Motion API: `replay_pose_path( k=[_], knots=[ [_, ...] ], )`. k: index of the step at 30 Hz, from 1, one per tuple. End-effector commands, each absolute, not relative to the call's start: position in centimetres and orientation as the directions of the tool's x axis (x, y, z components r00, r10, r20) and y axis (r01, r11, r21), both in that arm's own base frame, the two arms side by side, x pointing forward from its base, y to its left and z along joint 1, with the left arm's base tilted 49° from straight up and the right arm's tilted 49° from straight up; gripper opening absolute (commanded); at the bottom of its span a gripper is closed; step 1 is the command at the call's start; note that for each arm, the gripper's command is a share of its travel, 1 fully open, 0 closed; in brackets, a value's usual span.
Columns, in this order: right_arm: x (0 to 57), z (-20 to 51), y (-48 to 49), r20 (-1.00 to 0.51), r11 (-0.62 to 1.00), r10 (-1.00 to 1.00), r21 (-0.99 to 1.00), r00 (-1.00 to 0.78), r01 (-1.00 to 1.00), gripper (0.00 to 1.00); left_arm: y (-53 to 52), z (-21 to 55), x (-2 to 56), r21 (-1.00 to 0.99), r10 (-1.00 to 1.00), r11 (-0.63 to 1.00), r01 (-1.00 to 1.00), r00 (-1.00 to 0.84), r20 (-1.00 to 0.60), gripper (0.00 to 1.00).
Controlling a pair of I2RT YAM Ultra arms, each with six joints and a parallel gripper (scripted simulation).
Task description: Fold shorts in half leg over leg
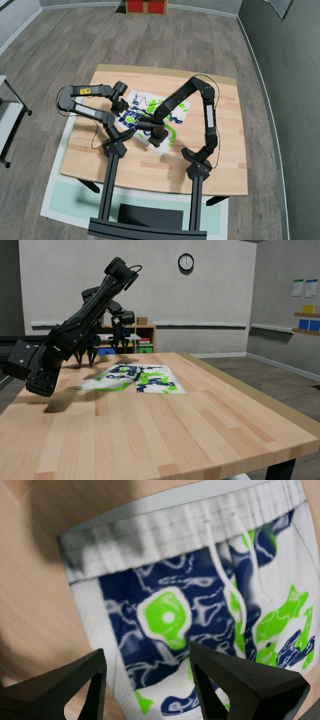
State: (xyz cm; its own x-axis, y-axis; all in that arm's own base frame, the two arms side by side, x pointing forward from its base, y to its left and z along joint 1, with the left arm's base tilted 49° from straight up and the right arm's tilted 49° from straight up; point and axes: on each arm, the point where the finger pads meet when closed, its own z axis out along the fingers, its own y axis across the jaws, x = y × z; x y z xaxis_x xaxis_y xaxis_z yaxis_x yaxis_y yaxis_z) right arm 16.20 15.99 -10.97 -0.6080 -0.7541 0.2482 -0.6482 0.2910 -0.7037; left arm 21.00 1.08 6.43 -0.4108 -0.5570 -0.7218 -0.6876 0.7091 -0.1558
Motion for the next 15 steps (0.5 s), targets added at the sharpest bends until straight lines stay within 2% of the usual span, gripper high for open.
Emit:
replay_pose_path(
  k=[1,15],
  knots=[
    [16.2,-11.3,18.0,0.143,0.306,-0.781,-0.761,-0.607,-0.573,0.56,2.7,7.8,18.7,-0.191,-0.611,0.611,-0.768,-0.305,-0.73,0.56],
    [15.8,-11.3,18.8,0.143,0.281,-0.811,-0.754,-0.567,-0.594,0.56,3.3,7.3,18.1,-0.163,-0.59,0.619,-0.769,-0.318,-0.742,0.56]
  ],
)
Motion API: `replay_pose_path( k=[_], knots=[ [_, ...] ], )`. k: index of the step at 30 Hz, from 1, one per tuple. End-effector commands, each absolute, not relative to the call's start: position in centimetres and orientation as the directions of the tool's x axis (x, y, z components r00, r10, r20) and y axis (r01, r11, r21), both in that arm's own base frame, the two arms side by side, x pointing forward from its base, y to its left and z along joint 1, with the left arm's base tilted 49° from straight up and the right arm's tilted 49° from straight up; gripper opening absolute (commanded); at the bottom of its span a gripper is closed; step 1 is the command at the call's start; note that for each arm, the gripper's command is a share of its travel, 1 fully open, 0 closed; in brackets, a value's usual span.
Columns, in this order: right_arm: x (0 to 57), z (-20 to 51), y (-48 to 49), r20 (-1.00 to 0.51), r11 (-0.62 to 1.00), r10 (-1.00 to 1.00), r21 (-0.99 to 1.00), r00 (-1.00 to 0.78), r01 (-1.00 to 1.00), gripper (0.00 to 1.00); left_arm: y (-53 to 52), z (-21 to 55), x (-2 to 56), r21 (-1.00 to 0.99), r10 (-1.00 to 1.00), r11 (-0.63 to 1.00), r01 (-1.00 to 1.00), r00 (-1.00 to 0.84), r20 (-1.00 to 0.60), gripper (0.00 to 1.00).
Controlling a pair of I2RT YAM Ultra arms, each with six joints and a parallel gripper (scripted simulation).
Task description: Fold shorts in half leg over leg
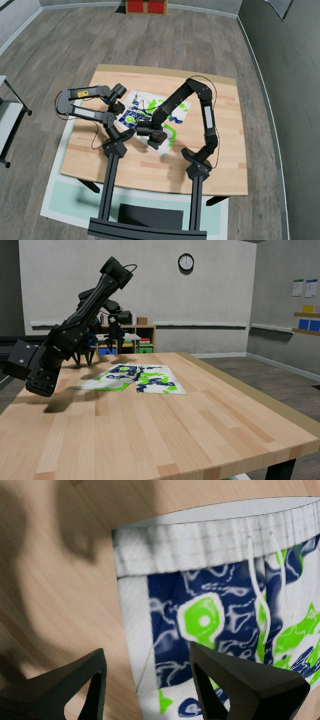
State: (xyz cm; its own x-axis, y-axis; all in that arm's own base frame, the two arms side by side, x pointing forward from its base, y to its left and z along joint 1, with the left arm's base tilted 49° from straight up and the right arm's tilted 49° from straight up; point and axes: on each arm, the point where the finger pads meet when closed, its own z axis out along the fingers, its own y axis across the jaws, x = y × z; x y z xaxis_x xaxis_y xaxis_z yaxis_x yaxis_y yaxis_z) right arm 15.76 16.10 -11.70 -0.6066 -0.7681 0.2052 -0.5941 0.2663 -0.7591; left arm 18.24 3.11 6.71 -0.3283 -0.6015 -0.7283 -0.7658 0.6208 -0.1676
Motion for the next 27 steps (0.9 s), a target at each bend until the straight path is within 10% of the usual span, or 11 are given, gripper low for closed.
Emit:
replay_pose_path(
  k=[1,27],
  knots=[
    [15.8,-11.2,18.7,0.143,0.281,-0.812,-0.755,-0.566,-0.593,0.56,3.7,6.8,17.7,-0.14,-0.579,0.616,-0.775,-0.325,-0.748,0.56],
    [18.8,-15.4,12.9,0.196,0.257,-0.779,-0.767,-0.595,-0.588,0.56,5.6,4.4,19.7,-0.159,-0.595,0.609,-0.777,-0.315,-0.739,0.56]
  ],
)
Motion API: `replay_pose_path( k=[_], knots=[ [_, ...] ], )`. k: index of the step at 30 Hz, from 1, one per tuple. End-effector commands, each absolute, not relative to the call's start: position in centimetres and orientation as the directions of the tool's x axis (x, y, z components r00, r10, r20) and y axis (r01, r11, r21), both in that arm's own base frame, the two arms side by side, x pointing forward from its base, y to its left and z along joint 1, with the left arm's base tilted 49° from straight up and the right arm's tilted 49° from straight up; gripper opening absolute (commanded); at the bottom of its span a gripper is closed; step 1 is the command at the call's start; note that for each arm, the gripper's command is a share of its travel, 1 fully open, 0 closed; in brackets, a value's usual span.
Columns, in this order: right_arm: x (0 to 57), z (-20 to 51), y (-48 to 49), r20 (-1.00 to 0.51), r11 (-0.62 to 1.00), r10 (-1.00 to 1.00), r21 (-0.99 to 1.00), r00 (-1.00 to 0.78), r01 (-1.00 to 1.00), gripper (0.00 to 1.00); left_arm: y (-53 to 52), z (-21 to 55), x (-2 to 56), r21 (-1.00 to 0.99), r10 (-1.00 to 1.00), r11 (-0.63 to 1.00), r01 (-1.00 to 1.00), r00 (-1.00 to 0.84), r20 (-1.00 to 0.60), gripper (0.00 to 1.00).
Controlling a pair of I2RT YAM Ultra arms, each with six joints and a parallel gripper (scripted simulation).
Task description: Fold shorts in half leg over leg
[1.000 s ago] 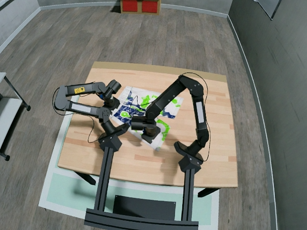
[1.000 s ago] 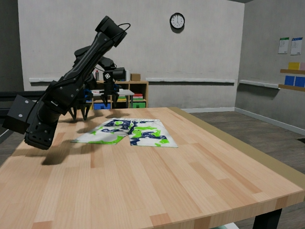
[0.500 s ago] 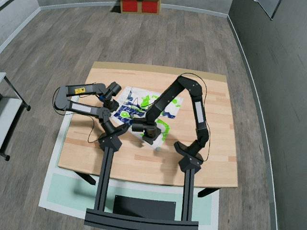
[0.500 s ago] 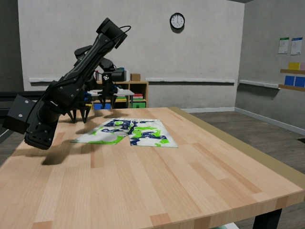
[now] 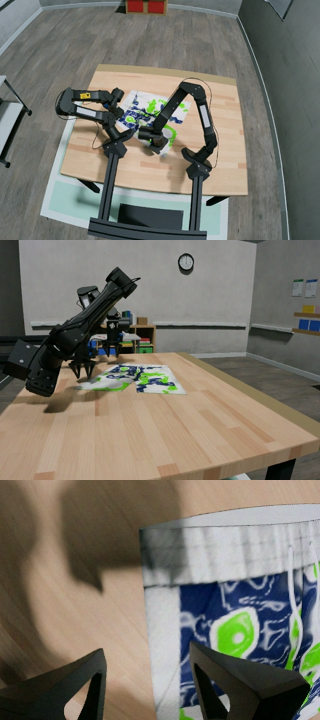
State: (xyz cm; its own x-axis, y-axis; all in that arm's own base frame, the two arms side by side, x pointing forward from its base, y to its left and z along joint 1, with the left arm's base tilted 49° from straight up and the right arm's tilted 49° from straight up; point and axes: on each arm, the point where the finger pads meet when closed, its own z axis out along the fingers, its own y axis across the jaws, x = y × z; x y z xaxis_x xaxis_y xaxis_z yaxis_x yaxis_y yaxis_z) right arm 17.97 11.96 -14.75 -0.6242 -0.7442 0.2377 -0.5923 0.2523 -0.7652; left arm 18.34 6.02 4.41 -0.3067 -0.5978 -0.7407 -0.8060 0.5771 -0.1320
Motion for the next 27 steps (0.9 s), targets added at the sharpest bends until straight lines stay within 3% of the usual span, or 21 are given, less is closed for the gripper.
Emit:
replay_pose_path(
  k=[1,27],
  knots=[
    [18.8,-15.4,12.9,0.196,0.257,-0.779,-0.767,-0.595,-0.588,0.56,5.6,4.4,19.7,-0.159,-0.595,0.609,-0.777,-0.315,-0.739,0.56],
    [19.6,-16.6,11.7,0.199,0.255,-0.778,-0.767,-0.596,-0.589,0.56,7.5,2.8,21.8,-0.171,-0.593,0.612,-0.772,-0.305,-0.745,0.56]
  ],
)
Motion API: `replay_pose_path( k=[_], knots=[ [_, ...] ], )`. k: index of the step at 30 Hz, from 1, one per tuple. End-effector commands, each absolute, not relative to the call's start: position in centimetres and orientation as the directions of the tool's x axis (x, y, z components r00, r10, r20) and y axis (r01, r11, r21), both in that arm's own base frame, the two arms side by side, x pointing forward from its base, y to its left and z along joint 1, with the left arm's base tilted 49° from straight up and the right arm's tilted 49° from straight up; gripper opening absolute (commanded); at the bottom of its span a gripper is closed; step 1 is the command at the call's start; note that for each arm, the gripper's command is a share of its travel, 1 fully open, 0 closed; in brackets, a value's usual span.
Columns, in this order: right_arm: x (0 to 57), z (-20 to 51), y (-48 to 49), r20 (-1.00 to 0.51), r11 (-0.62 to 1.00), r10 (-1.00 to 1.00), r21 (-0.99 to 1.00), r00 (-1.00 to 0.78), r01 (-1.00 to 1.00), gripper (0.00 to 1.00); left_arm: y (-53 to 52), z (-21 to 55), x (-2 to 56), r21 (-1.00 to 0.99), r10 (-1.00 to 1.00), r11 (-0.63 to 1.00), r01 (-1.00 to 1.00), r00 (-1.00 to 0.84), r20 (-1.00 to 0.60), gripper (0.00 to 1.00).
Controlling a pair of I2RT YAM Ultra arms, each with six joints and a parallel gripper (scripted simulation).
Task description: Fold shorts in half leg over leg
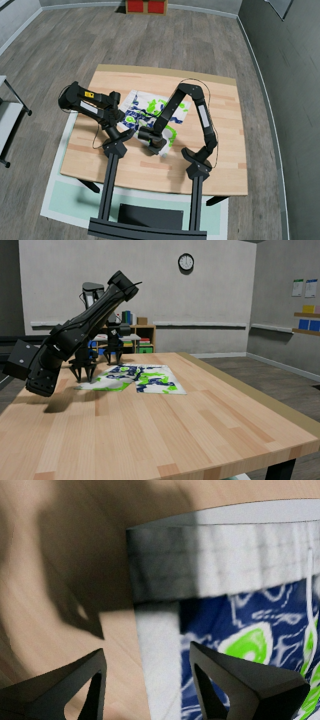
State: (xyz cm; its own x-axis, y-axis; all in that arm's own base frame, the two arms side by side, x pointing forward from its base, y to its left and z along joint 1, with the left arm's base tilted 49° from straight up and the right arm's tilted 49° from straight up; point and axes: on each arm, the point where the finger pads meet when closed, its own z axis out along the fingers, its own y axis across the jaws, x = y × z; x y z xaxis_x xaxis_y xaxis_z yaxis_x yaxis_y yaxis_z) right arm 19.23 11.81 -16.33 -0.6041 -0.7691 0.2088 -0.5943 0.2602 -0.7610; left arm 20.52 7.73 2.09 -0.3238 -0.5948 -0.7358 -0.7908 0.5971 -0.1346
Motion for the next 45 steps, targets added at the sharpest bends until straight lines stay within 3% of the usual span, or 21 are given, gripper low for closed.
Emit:
replay_pose_path(
  k=[1,18,19,33,34,43,44,45],
  knots=[
    [19.6,-16.5,12.3,0.188,0.254,-0.789,-0.767,-0.584,-0.59,0.56,7.5,2.8,21.8,-0.17,-0.593,0.611,-0.773,-0.305,-0.745,0.56],
    [20.4,-17.5,11.5,0.191,0.264,-0.776,-0.767,-0.601,-0.585,0.56,7.8,2.0,22.2,-0.174,-0.59,0.62,-0.765,-0.307,-0.747,0.56],
    [20.3,-17.4,11.6,0.191,0.26,-0.78,-0.767,-0.596,-0.586,0.46,7.9,2.0,22.3,-0.175,-0.59,0.62,-0.765,-0.307,-0.747,0.56],
    [21.2,-16.4,11.5,0.166,0.27,-0.779,-0.782,-0.605,-0.562,0.46,8.5,1.0,22.1,-0.156,-0.591,0.612,-0.775,-0.317,-0.742,0.56],
    [21.2,-16.3,11.4,0.166,0.27,-0.778,-0.782,-0.606,-0.562,0.46,8.5,0.9,22.0,-0.154,-0.591,0.611,-0.776,-0.319,-0.741,0.46],
    [21.1,-16.5,10.9,0.182,0.261,-0.772,-0.783,-0.608,-0.565,0.46,7.8,1.6,23.3,-0.206,-0.605,0.622,-0.755,-0.297,-0.739,0.46],
    [21.0,-16.5,10.7,0.186,0.258,-0.772,-0.782,-0.608,-0.567,0.36,7.7,1.7,23.7,-0.219,-0.61,0.624,-0.75,-0.292,-0.737,0.46],
    [21.0,-16.5,10.7,0.186,0.258,-0.772,-0.782,-0.608,-0.567,0.36,7.6,2.0,24.2,-0.232,-0.614,0.623,-0.747,-0.282,-0.737,0.46]
  ],
)
